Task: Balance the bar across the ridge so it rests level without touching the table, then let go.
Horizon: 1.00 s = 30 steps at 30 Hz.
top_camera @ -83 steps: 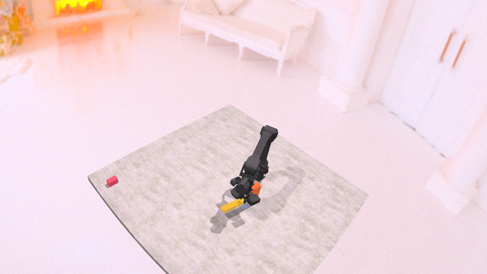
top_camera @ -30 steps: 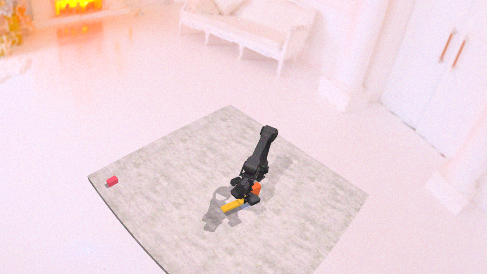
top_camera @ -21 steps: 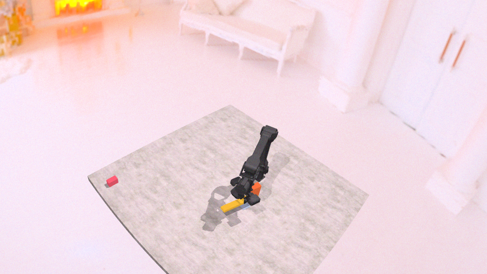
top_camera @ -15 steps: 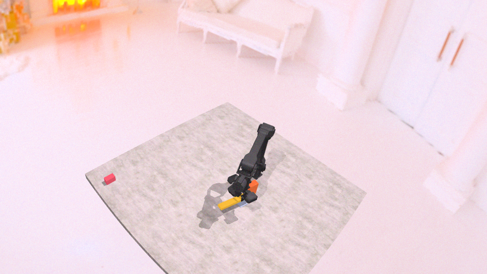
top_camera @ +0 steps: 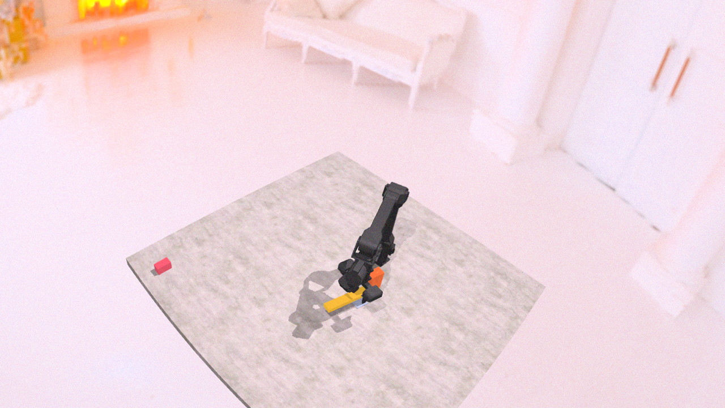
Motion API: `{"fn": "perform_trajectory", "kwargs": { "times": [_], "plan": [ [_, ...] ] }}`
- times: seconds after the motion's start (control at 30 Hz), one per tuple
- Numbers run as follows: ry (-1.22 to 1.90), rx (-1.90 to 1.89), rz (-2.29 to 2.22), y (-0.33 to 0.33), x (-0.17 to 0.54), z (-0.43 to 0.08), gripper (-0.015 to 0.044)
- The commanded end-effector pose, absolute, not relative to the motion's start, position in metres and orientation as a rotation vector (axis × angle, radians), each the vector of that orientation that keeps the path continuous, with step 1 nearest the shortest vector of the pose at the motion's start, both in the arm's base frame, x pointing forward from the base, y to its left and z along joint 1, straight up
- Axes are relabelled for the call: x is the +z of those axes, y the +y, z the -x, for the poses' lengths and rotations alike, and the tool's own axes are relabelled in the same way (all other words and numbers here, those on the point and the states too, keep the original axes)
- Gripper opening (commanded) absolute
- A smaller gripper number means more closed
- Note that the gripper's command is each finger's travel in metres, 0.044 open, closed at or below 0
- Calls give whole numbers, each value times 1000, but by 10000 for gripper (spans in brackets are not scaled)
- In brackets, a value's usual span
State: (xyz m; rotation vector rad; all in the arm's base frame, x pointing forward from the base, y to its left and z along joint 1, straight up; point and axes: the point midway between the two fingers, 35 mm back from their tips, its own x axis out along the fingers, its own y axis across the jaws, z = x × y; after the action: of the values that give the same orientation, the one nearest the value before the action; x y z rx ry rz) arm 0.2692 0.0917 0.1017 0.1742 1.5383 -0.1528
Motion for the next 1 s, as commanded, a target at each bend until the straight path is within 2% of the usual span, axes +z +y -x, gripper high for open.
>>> {"fn": "perform_trajectory", "kwargs": {
  "times": [0.0, 0.3, 0.97],
  "plan": [
    [1538, -153, -173, 92, 104, -269, 440],
    [1538, -153, -174, 91, 200, -267, 440],
    [1538, -153, -174, 91, 202, -267, 440]
  ]
}}
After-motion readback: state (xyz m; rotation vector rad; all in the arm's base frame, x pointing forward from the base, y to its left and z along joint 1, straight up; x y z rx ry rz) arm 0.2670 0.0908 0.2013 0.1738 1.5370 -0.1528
